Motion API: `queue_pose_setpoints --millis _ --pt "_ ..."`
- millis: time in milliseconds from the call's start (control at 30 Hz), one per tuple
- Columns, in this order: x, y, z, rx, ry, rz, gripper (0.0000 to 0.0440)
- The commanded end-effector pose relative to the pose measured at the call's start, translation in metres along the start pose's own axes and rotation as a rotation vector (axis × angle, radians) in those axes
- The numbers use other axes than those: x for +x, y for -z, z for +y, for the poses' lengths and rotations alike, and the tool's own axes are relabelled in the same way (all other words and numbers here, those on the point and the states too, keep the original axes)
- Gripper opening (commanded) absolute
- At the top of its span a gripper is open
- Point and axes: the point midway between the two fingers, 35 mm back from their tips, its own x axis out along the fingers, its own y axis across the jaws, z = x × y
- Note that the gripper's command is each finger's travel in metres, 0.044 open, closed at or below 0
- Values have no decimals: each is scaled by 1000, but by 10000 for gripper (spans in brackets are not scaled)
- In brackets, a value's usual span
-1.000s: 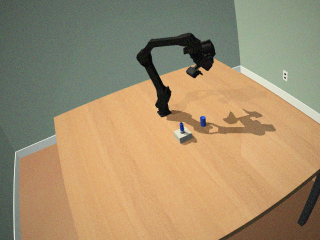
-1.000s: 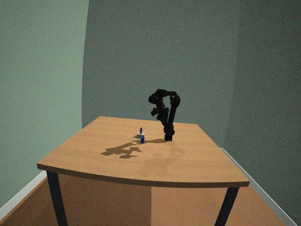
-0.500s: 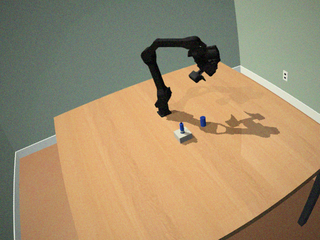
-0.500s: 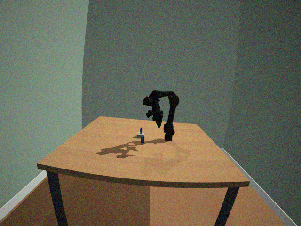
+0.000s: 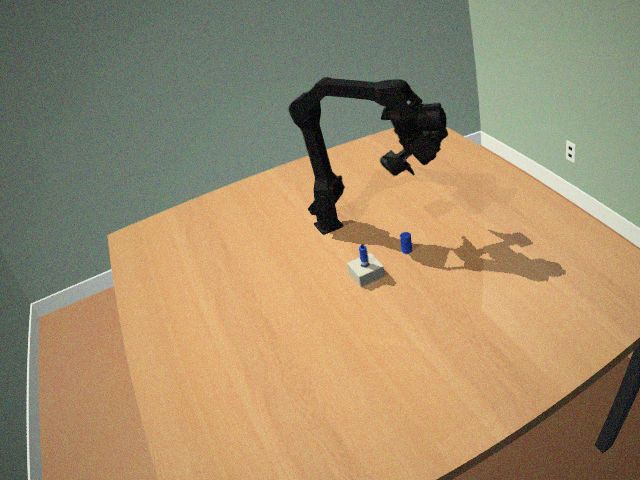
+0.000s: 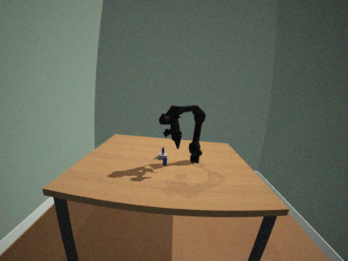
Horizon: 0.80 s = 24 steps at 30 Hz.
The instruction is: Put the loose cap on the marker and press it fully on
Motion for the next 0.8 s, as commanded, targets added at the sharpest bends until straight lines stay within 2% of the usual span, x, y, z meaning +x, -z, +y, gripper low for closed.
queue_pose_setpoints --millis 0,767 --pt "0 -14 -7 19 29 -13 328" --pt "-3 -64 -56 108 170 -67 324"
